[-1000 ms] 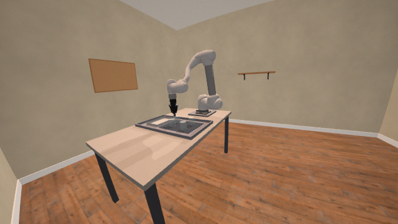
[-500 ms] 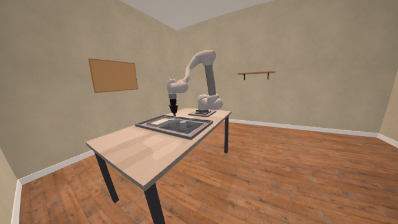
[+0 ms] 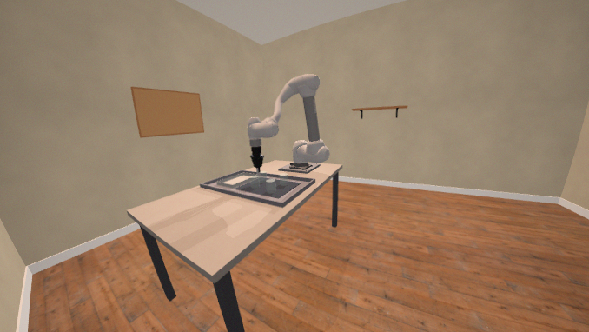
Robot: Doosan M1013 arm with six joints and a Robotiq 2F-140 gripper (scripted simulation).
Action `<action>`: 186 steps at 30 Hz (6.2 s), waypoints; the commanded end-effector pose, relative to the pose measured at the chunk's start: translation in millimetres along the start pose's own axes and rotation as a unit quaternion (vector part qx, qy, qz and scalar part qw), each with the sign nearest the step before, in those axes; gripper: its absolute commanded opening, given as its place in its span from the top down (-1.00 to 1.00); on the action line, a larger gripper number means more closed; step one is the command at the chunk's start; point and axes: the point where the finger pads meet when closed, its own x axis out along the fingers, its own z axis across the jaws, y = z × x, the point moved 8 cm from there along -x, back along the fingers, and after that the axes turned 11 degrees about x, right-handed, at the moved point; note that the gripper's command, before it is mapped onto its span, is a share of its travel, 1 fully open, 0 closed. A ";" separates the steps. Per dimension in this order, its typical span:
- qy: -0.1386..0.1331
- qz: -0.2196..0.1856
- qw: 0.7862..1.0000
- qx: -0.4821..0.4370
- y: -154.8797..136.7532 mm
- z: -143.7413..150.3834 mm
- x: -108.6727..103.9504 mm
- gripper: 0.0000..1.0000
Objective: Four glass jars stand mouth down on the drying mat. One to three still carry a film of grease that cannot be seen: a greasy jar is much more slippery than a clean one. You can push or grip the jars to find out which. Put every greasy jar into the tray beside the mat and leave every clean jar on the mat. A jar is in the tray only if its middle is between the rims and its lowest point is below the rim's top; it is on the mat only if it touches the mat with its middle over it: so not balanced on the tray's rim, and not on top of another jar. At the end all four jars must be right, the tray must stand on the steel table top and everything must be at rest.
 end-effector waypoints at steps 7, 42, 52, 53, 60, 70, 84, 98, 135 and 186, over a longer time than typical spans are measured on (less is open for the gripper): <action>-0.001 0.001 1.000 -0.001 5.6 -2.4 2.1 1.00; -0.001 0.001 1.000 -0.001 9.6 -3.2 1.8 1.00; -0.001 0.001 1.000 -0.001 10.7 -3.4 0.9 1.00; -0.001 0.001 1.000 -0.001 10.8 -3.4 0.8 1.00; -0.001 0.001 1.000 -0.001 11.7 -3.6 0.1 1.00; -0.001 0.001 1.000 -0.001 12.7 -3.8 -0.8 1.00; -0.001 0.001 1.000 -0.001 14.3 -4.1 -2.1 1.00; -0.001 0.001 1.000 -0.001 16.0 -4.4 -3.5 1.00; -0.001 0.001 1.000 -0.001 20.2 -5.3 -6.9 1.00; -0.001 0.001 1.000 -0.001 -9.0 0.5 2.1 1.00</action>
